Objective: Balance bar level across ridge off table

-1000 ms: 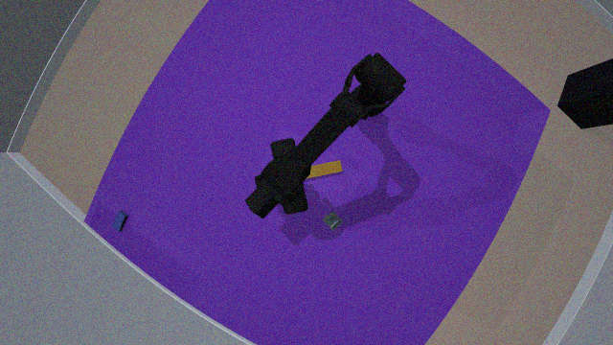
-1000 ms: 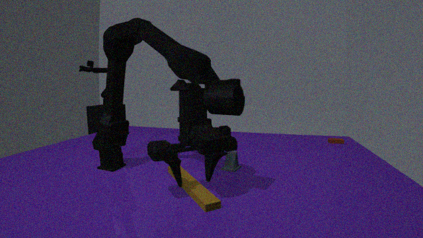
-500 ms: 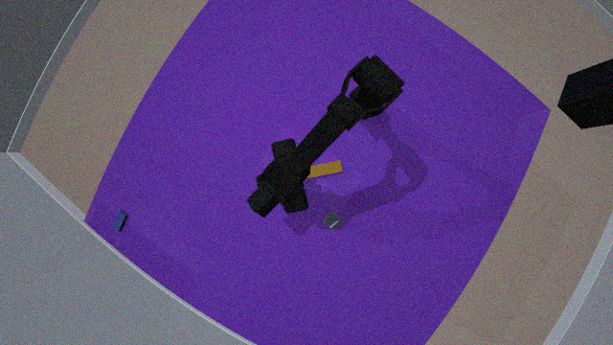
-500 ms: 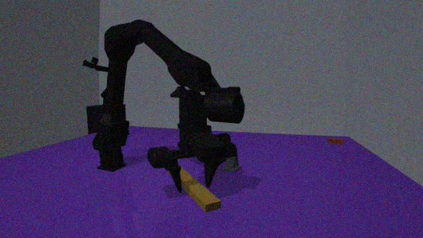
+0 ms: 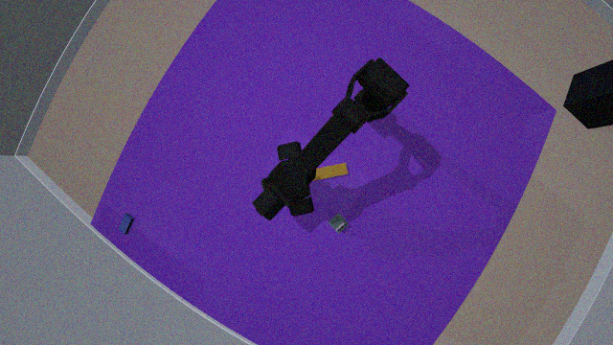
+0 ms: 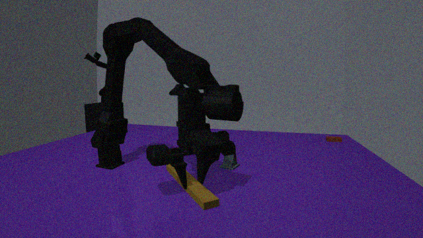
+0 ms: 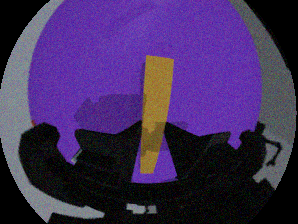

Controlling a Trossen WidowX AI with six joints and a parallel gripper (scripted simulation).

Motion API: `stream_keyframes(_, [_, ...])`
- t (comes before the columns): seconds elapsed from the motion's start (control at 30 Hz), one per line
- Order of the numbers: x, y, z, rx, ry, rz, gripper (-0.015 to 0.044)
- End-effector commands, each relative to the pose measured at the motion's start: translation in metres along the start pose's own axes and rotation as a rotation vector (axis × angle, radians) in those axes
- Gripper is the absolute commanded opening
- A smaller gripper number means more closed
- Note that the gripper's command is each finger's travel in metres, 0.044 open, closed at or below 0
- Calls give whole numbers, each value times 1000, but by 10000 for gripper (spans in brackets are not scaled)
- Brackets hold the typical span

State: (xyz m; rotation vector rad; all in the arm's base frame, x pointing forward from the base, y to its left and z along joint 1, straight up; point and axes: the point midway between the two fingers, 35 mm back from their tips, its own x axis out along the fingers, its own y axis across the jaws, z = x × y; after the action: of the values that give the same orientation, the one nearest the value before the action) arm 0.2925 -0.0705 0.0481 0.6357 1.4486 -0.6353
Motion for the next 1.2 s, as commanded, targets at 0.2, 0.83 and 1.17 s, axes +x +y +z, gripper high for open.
stream_keyframes(0.2, [-14,1,2,0,0,1,0])
stream_keyframes(0.83, [-62,3,4,2,0,3,0])
stream_keyframes(1.17, [-87,2,2,3,1,4,0])
